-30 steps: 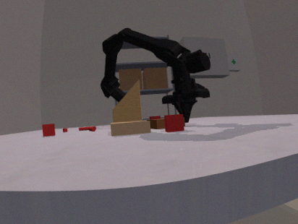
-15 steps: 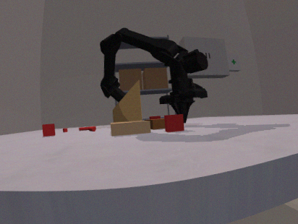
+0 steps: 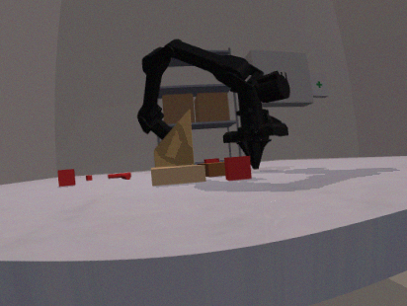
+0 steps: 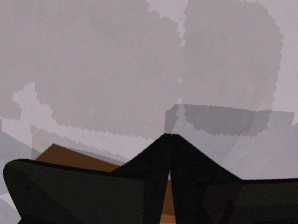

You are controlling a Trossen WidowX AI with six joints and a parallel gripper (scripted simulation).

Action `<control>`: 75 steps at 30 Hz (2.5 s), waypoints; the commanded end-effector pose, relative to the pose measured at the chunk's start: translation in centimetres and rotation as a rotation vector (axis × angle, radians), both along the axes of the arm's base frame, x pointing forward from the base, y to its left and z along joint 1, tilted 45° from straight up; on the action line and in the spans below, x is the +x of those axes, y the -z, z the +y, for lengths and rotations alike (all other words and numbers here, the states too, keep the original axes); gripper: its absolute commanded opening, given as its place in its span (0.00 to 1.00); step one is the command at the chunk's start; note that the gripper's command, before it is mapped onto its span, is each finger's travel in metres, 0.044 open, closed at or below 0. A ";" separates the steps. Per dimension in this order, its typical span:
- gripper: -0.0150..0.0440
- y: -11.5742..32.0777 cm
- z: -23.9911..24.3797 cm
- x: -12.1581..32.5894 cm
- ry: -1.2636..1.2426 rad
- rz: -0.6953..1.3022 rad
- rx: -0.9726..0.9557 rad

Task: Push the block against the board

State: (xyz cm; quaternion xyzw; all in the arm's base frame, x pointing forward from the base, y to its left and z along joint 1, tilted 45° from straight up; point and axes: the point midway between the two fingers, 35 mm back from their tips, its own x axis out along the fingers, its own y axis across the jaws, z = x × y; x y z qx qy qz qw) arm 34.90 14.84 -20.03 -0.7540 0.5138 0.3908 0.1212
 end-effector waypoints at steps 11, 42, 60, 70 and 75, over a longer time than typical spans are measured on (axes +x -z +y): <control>0.25 1.7 1.6 -1.0 0.001 -0.002 0.005; 0.25 -3.4 3.9 -3.5 0.308 -0.291 0.076; 0.25 -5.2 1.4 -6.0 0.742 -0.703 0.174; 0.25 -6.2 -0.2 -7.6 0.985 -0.933 0.228; 0.25 -6.7 -1.0 -8.4 1.106 -1.048 0.255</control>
